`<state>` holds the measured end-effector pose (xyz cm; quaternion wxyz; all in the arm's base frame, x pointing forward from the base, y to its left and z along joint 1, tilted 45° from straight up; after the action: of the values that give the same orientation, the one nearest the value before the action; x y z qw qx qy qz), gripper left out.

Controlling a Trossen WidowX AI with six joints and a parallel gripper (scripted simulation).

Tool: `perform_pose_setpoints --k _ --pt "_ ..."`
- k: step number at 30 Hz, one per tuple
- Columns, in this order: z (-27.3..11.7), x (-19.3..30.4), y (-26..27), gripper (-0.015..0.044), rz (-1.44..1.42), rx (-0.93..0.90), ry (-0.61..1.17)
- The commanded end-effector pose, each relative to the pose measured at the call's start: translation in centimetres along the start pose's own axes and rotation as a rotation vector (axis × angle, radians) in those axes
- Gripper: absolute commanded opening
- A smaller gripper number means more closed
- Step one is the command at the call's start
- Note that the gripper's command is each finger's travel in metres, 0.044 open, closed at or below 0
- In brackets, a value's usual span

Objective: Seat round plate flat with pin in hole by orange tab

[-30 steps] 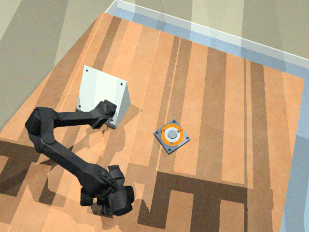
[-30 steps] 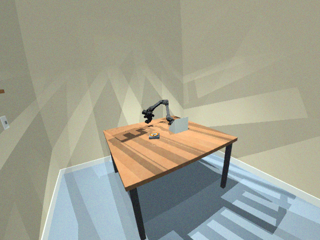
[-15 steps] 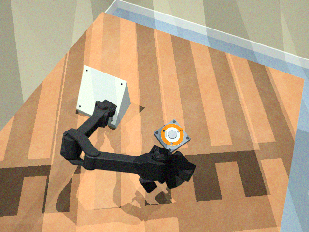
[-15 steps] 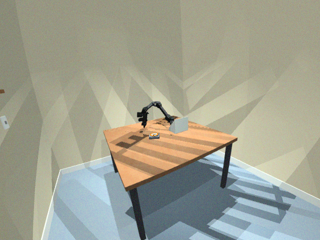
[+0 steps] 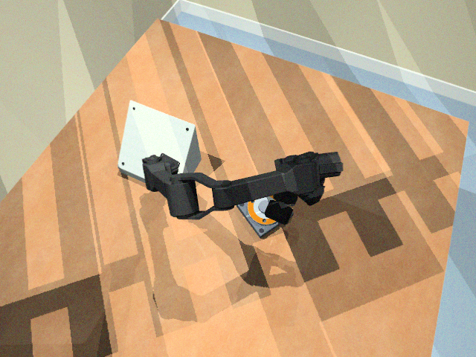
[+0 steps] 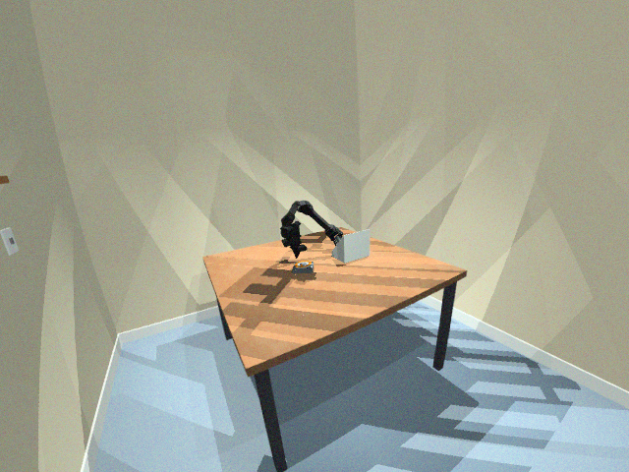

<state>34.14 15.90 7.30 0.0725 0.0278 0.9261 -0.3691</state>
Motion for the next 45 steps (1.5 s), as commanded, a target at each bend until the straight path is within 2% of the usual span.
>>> perform_pose_setpoints --k 1,12,45 --pt "0.2 0.2 0.9 0.0000 -0.009 0.004 0.022" --pt "4.9 0.4 1.0 0.0000 -0.009 0.005 0.022" --pt "5.1 3.2 2.5 0.0000 -0.010 0.005 0.023"
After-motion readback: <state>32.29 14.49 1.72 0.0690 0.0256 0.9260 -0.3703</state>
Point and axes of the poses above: the point midway between the two fingers, 35 mm back from their tips, its own z axis out along the fingers, its own y axis across the jaws, x = y × z, the point moved 9 cm from there along -z, back along the fingers, and after that the axes turned 9 degrees about z, right-handed, at the moved point
